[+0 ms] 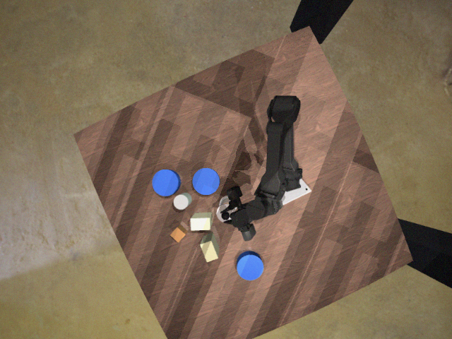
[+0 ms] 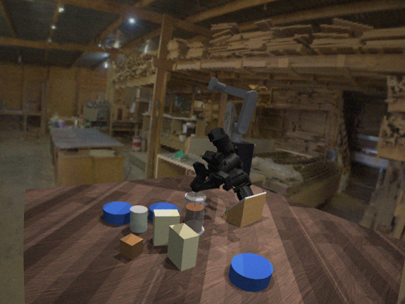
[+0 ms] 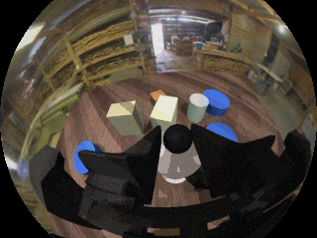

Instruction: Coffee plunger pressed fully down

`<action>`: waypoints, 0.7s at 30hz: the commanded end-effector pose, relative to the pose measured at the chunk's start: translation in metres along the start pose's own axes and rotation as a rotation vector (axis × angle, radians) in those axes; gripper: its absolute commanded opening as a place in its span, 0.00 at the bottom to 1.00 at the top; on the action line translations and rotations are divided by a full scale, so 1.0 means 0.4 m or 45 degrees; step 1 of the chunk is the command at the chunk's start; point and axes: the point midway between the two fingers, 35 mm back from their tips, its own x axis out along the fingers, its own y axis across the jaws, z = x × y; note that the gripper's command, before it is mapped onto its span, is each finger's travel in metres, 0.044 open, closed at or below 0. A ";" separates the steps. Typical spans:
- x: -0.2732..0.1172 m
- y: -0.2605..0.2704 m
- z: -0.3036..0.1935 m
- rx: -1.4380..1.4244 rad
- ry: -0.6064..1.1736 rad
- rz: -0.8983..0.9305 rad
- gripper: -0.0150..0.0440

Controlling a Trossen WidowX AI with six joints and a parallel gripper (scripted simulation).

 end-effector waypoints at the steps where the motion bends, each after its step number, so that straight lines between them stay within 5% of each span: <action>1: 0.000 0.001 0.000 0.000 0.000 0.004 0.65; 9: 0.000 0.001 0.000 0.000 0.000 0.004 1.00; 21: -0.033 0.016 0.062 0.014 -0.002 0.037 1.00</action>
